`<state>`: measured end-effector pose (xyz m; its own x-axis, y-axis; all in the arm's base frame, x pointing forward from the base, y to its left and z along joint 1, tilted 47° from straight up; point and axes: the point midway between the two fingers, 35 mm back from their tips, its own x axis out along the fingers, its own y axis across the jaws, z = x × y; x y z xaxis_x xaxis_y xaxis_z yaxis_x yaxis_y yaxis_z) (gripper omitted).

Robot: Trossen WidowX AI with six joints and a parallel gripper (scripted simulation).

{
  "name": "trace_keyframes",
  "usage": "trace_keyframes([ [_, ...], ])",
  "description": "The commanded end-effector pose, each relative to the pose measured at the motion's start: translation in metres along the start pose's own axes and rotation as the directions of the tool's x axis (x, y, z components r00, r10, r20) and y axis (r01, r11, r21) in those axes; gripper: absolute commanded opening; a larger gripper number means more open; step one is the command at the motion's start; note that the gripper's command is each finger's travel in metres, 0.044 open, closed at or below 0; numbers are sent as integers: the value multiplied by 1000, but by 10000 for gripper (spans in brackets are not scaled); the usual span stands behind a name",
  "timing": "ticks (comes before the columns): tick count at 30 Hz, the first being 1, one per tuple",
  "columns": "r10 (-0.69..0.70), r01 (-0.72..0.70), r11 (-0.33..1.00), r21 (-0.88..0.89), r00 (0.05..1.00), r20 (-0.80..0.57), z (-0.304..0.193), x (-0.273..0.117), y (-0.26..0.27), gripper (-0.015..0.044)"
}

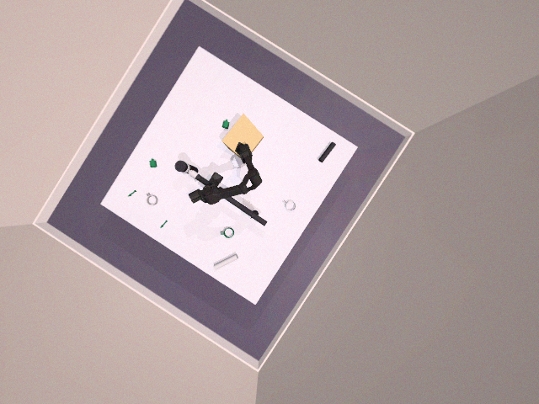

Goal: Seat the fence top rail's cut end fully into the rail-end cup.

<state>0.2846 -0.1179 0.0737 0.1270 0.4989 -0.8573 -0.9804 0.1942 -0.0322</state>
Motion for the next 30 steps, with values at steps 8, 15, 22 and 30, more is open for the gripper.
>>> trace_keyframes([
  [8,0,0,1000,0,1000,0,1,0,0,0],
  [15,0,0,1000,0,1000,0,1,0,0,184],
  [22,0,0,1000,0,1000,0,7,-11,-1,368],
  [30,1,-1,1000,0,1000,1,28,-45,1,440],
])
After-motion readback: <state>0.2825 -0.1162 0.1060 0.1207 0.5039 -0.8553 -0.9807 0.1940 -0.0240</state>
